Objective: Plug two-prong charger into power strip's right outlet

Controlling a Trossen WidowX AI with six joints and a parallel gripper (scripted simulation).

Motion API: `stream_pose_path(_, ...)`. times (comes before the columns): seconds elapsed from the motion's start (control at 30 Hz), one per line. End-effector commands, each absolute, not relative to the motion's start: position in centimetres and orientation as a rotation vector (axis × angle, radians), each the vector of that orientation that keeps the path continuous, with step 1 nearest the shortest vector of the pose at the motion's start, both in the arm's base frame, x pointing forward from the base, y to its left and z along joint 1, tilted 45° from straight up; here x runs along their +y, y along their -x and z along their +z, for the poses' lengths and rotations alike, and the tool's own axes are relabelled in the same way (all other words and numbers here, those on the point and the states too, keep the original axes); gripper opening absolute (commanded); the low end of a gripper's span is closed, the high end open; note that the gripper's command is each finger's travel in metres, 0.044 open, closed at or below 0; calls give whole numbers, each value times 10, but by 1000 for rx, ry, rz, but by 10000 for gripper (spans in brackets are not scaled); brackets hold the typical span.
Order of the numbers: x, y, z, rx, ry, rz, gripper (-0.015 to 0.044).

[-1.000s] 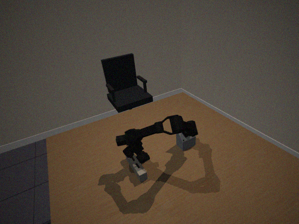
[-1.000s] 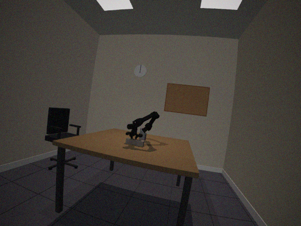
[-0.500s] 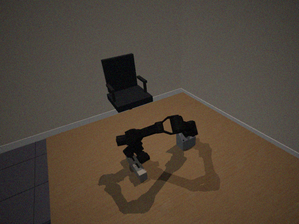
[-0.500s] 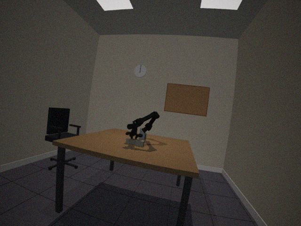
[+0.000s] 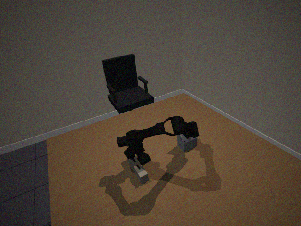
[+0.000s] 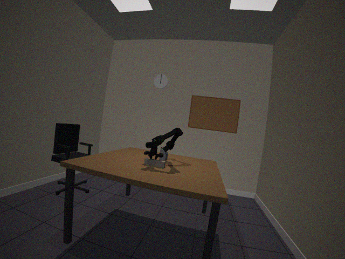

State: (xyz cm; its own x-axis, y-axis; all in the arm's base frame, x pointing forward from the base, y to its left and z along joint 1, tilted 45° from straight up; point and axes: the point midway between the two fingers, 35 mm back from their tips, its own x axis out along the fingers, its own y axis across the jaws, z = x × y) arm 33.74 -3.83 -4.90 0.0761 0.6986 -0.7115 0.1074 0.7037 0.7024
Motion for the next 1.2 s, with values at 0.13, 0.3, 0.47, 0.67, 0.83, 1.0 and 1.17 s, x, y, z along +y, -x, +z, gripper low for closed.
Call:
stream_pose_path(0.13, -38, -338, -49, 1450, -708, 504, 105)
stream_pose_path(0.3, -38, -338, -49, 1450, -708, 504, 236)
stream_pose_path(0.47, -38, -338, -49, 1450, -708, 504, 368)
stream_pose_path(0.67, -38, -337, -49, 1449, -708, 504, 440)
stream_pose_path(0.83, -38, -335, -49, 1447, -706, 504, 440)
stream_pose_path(1.0, -38, -334, -49, 1445, -705, 505, 440)
stream_pose_path(1.17, -37, -332, -49, 1444, -704, 505, 440)
